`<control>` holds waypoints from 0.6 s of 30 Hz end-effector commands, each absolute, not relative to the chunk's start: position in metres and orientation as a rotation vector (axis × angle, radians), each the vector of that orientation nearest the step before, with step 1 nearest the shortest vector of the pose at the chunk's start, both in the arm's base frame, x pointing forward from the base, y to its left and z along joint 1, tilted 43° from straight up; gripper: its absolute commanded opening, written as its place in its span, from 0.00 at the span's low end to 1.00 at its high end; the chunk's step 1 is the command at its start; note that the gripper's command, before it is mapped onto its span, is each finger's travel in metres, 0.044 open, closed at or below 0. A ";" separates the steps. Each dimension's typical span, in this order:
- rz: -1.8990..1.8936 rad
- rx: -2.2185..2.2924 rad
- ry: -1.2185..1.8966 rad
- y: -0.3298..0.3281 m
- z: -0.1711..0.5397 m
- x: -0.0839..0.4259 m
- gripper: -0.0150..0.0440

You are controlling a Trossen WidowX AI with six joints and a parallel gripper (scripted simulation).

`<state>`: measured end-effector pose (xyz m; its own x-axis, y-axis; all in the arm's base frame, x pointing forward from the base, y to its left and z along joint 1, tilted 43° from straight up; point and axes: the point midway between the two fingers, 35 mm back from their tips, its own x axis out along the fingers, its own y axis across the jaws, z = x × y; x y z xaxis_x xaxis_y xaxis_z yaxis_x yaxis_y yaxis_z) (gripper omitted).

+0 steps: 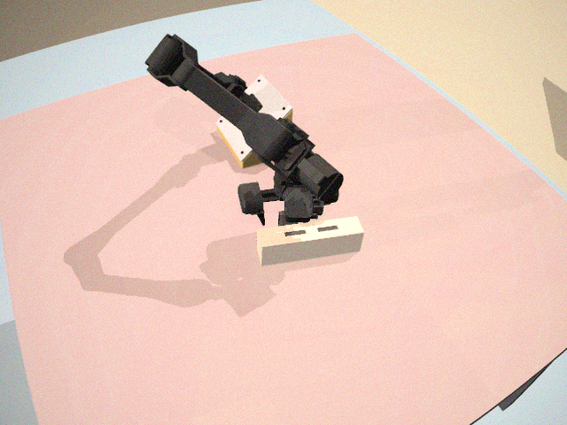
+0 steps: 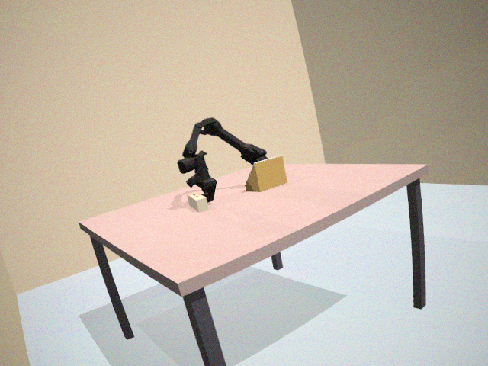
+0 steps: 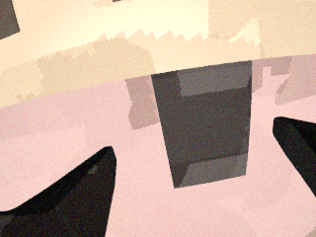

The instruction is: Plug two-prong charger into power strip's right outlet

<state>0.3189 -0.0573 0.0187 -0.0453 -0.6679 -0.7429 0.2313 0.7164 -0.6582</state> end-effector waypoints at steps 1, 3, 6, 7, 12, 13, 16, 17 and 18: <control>-0.759 -0.383 1.441 -0.056 0.018 0.314 1.00; -0.759 -0.383 1.441 -0.055 0.017 0.312 1.00; -0.759 -0.383 1.441 -0.055 0.017 0.308 1.00; -0.759 -0.383 1.441 -0.055 0.016 0.307 1.00; -0.758 -0.383 1.441 -0.054 0.015 0.302 1.00; -0.758 -0.383 1.442 -0.054 0.015 0.301 1.00; -0.758 -0.383 1.442 -0.053 0.014 0.297 1.00; -0.758 -0.383 1.442 -0.053 0.014 0.296 1.00; -0.758 -0.383 1.442 -0.053 0.014 0.295 1.00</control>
